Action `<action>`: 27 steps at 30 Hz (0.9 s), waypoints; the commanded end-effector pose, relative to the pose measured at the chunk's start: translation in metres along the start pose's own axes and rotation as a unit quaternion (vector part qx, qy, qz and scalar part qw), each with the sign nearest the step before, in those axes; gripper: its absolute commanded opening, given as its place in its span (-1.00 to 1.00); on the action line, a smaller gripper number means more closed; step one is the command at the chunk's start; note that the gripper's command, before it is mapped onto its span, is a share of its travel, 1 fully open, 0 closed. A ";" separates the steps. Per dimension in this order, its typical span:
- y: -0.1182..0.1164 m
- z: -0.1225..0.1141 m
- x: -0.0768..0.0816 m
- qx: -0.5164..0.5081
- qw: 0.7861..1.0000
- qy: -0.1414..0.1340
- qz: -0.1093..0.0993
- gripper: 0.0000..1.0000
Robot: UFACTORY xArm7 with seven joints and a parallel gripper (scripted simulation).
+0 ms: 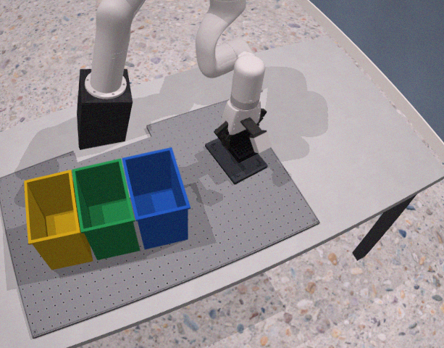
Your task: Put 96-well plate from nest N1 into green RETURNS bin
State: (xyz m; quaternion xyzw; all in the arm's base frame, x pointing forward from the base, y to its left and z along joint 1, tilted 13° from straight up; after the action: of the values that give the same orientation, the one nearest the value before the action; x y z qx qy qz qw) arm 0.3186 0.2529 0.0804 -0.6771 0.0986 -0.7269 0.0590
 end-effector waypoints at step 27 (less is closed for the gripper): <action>-0.001 0.001 0.043 0.000 1.000 0.001 0.000 -1.00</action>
State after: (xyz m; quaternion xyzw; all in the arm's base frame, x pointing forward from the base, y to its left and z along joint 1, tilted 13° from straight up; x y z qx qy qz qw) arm 0.3157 0.2445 0.1177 -0.6772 0.0984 -0.7268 0.0589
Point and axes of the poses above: the point where the finger pads meet when closed, its own x axis back along the fingers, its own y axis across the jaws, z = x × y, the point moved 8 cm from there along x, back along the fingers, and after that the axes turned 2 degrees about -x, right-handed, at the moved point
